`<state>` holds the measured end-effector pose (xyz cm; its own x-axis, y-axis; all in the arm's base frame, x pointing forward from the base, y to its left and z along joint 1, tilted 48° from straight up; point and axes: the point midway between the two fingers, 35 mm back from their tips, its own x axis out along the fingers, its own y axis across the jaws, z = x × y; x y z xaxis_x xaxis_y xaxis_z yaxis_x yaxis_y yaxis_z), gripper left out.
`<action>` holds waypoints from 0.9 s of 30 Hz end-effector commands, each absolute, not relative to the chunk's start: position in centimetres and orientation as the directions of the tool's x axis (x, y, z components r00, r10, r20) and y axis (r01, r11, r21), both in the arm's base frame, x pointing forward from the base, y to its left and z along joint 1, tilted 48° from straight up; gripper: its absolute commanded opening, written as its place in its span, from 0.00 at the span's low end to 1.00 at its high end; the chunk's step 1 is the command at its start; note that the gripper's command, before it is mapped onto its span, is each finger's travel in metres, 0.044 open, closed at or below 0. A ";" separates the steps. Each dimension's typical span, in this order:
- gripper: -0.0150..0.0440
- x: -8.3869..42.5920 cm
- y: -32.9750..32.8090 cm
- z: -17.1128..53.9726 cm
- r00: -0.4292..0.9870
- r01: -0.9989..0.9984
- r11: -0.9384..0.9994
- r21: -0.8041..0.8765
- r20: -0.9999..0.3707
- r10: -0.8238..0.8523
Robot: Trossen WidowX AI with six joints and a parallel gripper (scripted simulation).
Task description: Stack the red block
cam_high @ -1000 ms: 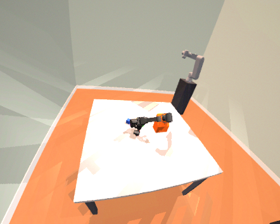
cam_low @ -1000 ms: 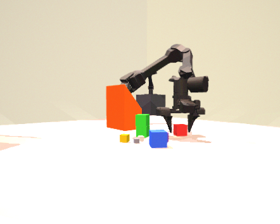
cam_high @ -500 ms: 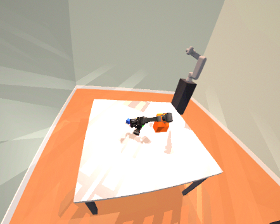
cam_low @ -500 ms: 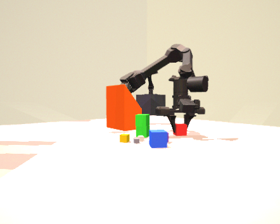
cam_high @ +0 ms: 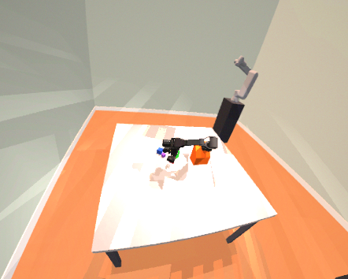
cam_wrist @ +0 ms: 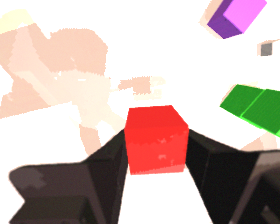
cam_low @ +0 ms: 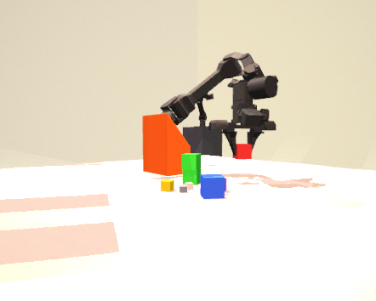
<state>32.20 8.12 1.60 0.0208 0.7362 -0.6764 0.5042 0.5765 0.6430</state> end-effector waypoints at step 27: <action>0.25 28.1 -1.4 -1.2 0.021 0.503 0.590 0.632 -0.691 0.722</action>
